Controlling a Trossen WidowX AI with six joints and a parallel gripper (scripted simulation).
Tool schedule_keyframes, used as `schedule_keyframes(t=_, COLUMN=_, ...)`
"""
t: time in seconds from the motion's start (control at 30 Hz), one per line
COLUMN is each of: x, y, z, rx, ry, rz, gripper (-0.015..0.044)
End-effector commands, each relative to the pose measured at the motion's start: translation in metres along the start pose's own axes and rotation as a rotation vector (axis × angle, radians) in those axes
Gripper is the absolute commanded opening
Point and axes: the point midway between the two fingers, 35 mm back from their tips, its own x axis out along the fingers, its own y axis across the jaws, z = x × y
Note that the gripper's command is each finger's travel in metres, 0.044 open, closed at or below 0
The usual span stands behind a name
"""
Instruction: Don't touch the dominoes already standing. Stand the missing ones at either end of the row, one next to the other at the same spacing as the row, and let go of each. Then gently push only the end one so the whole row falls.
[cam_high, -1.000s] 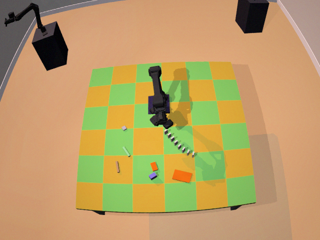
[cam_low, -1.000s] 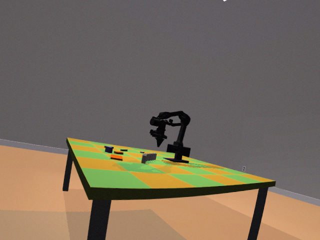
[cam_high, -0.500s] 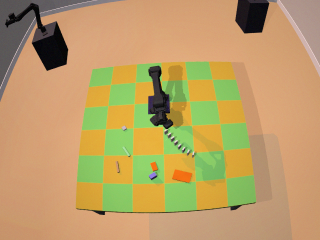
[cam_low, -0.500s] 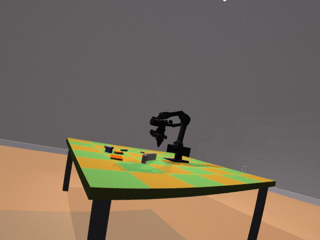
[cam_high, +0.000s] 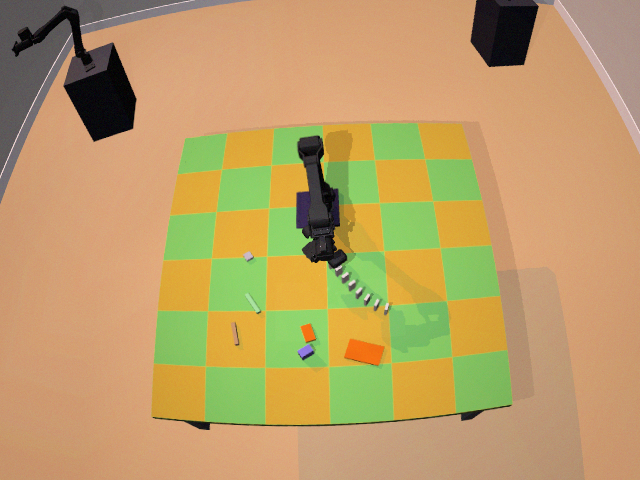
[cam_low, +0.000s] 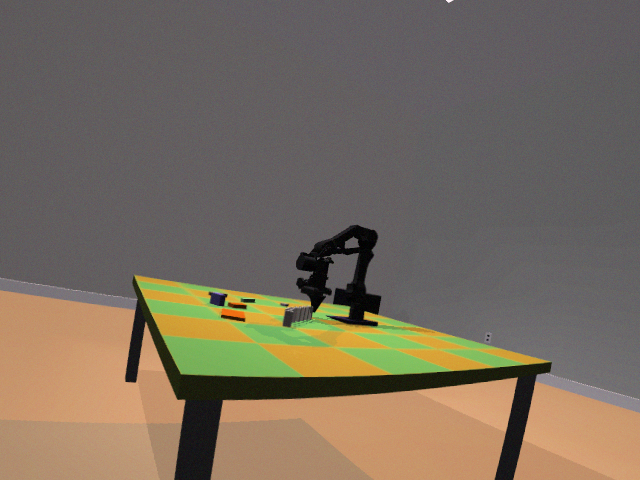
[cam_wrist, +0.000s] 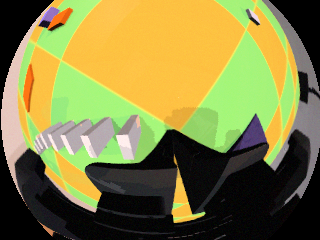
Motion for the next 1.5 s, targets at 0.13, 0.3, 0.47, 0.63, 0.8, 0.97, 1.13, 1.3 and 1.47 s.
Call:
schedule_keyframes(t=0.13, x=0.009, y=0.003, z=0.0, rx=-0.006, ry=-0.007, rz=0.009, gripper=0.0)
schedule_keyframes(t=0.3, x=0.008, y=0.011, z=0.001, rx=-0.006, ry=-0.007, rz=0.01, gripper=0.0)
schedule_keyframes(t=0.47, x=0.008, y=0.019, z=0.002, rx=-0.006, ry=-0.007, rz=0.011, gripper=0.0)
schedule_keyframes(t=0.63, x=0.008, y=0.027, z=0.002, rx=-0.006, ry=-0.007, rz=0.011, gripper=0.0)
schedule_keyframes(t=0.8, x=0.007, y=0.035, z=0.002, rx=-0.006, ry=-0.007, rz=0.012, gripper=0.0)
schedule_keyframes(t=0.97, x=0.006, y=0.033, z=0.001, rx=-0.008, ry=-0.001, rz=0.002, gripper=0.0)
schedule_keyframes(t=1.13, x=-0.018, y=0.041, z=0.008, rx=0.022, ry=-0.009, rz=-0.017, gripper=0.0)
schedule_keyframes(t=1.3, x=-0.051, y=0.056, z=0.001, rx=-0.005, ry=-0.007, rz=0.013, gripper=0.0)
schedule_keyframes(t=1.47, x=-0.052, y=0.057, z=0.0, rx=-0.006, ry=-0.006, rz=0.014, gripper=0.0)
